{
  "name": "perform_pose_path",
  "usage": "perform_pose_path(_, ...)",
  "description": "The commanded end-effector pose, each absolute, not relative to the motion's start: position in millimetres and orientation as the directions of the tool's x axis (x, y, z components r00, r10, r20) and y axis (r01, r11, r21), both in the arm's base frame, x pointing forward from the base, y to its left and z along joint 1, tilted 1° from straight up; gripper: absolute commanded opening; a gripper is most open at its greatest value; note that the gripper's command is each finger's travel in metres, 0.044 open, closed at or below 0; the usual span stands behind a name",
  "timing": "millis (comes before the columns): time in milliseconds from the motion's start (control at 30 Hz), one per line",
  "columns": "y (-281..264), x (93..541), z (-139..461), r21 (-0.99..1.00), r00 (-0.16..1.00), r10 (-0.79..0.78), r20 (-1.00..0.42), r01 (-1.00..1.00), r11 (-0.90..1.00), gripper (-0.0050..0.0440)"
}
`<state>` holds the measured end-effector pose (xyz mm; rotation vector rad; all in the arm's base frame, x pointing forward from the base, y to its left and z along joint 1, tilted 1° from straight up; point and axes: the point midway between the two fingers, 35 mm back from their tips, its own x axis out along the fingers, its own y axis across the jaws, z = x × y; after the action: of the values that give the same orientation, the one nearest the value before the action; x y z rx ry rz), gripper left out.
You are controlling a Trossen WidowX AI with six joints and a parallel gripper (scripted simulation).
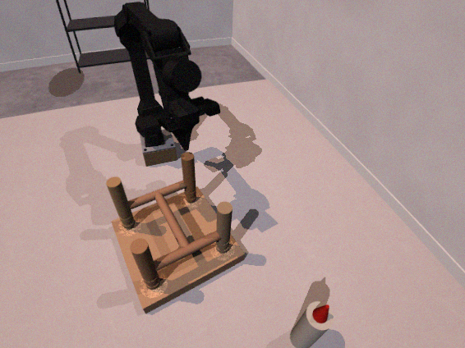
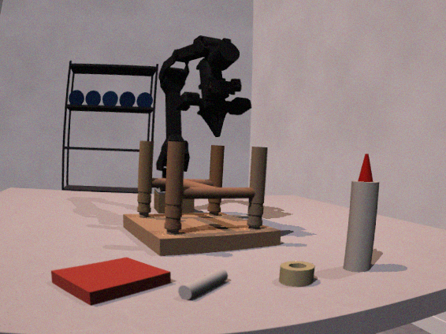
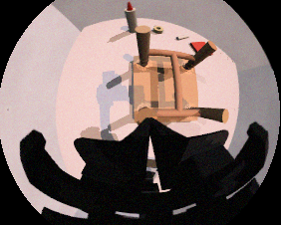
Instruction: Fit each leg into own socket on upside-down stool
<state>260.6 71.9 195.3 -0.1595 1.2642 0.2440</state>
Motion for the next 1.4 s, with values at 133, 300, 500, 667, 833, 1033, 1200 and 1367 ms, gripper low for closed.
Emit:
perform_pose_path(133, 70, 262, 200, 0.016, 0.286, 0.093, -0.954, -0.262, 0.965, 0.0)
perform_pose_path(300, 29, 283, 206, 0.015, 0.287, 0.045, -0.957, -0.108, 0.994, 0.0)
perform_pose_path(500, -30, 300, 212, 0.013, 0.277, -0.014, -0.961, 0.094, 0.995, 0.0)
perform_pose_path(667, -79, 305, 215, 0.012, 0.262, -0.054, -0.964, 0.245, 0.97, 0.0)
perform_pose_path(833, -95, 305, 216, 0.012, 0.256, -0.066, -0.964, 0.291, 0.957, 0.0)
perform_pose_path(1033, -95, 305, 216, 0.012, 0.256, -0.066, -0.964, 0.291, 0.957, 0.0)
perform_pose_path(1200, -95, 305, 198, 0.012, 0.256, -0.066, -0.964, 0.291, 0.957, 0.0)
perform_pose_path(1367, -95, 304, 191, 0.012, 0.256, -0.066, -0.964, 0.291, 0.957, 0.0)
